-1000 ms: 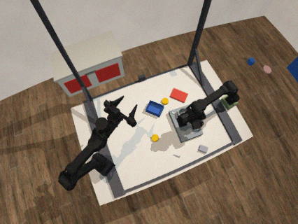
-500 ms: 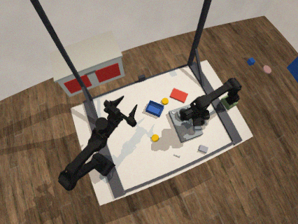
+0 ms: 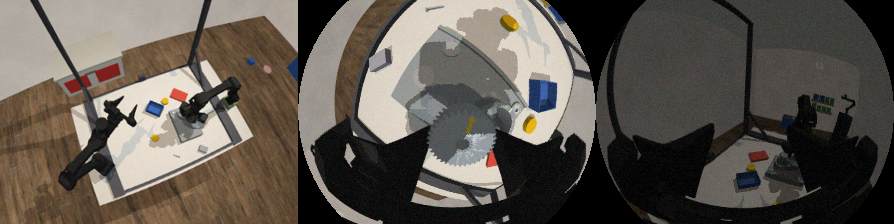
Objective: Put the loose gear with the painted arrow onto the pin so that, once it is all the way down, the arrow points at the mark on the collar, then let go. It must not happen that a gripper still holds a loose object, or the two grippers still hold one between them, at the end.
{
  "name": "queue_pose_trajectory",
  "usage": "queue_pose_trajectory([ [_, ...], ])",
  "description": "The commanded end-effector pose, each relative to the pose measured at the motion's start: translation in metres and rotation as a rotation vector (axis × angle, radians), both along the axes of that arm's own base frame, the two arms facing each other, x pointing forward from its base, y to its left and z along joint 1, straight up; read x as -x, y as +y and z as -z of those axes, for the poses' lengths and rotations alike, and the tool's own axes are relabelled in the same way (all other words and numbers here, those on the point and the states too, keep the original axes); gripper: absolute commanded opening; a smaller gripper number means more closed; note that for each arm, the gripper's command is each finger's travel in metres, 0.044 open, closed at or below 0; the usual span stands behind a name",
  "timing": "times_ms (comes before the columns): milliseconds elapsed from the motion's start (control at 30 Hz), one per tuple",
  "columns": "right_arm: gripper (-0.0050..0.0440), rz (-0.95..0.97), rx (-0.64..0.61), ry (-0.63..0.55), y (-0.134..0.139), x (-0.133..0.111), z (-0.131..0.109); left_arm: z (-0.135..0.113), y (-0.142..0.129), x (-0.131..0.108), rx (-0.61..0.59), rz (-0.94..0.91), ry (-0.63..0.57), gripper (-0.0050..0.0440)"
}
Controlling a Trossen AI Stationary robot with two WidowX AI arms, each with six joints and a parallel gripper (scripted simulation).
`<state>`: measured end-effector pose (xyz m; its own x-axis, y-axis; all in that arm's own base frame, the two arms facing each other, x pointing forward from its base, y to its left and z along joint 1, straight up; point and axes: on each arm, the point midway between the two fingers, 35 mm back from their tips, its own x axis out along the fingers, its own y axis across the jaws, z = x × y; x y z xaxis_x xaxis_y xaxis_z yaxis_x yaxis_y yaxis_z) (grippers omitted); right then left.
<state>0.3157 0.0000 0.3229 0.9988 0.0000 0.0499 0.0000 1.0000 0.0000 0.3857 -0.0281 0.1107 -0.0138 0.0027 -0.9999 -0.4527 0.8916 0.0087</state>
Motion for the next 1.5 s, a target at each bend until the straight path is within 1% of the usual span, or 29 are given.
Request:
queue_pose_trajectory([
  [0, 0.04, 0.0, 0.0, -0.02, 0.0, 0.002, -0.008, -0.028, -0.007, -0.004, 0.003, 0.182, -0.079, 0.0],
  [167, 0.04, 0.0, 0.0, -0.02, 0.0, 0.002, -0.008, -0.03, -0.014, -0.004, -0.002, 0.414, -0.081, 0.0],
  [233, 0.04, 0.0, 0.0, -0.02, 0.0, 0.002, -0.008, -0.03, -0.014, -0.004, -0.002, 0.414, -0.081, 0.0],
  [733, 0.04, 0.0, 0.0, -0.02, 0.0, 0.002, -0.008, -0.035, -0.035, -0.001, -0.021, 1.111, -0.085, 0.0],
  [800, 0.04, 0.0, 0.0, -0.02, 0.0, 0.002, -0.008, -0.035, -0.035, -0.001, -0.021, 1.111, -0.085, 0.0],
  [1033, 0.04, 0.0, 0.0, -0.02, 0.0, 0.002, -0.008, -0.038, -0.044, 0.002, -0.032, 1.435, -0.083, 0.0],
  [1067, 0.04, 0.0, 0.0, -0.02, 0.0, 0.002, -0.008, -0.025, -0.049, -0.005, -0.019, 1.414, -0.066, 0.0],
  [1100, 0.04, 0.0, 0.0, -0.02, 0.0, 0.002, -0.008, -0.017, -0.054, -0.011, -0.019, 1.357, -0.07, 0.0],
  [1133, 0.04, 0.0, 0.0, -0.02, 0.0, 0.002, -0.008, -0.022, -0.056, -0.013, -0.031, 1.34, -0.092, 0.0],
  [1267, 0.04, 0.0, 0.0, -0.02, 0.0, 0.002, -0.008, -0.011, -0.061, -0.017, -0.024, 1.338, -0.082, 0.0],
  [1467, 0.04, 0.0, 0.0, -0.02, 0.0, 0.002, -0.008, -0.008, -0.062, -0.02, -0.024, 1.336, -0.082, 0.0],
])
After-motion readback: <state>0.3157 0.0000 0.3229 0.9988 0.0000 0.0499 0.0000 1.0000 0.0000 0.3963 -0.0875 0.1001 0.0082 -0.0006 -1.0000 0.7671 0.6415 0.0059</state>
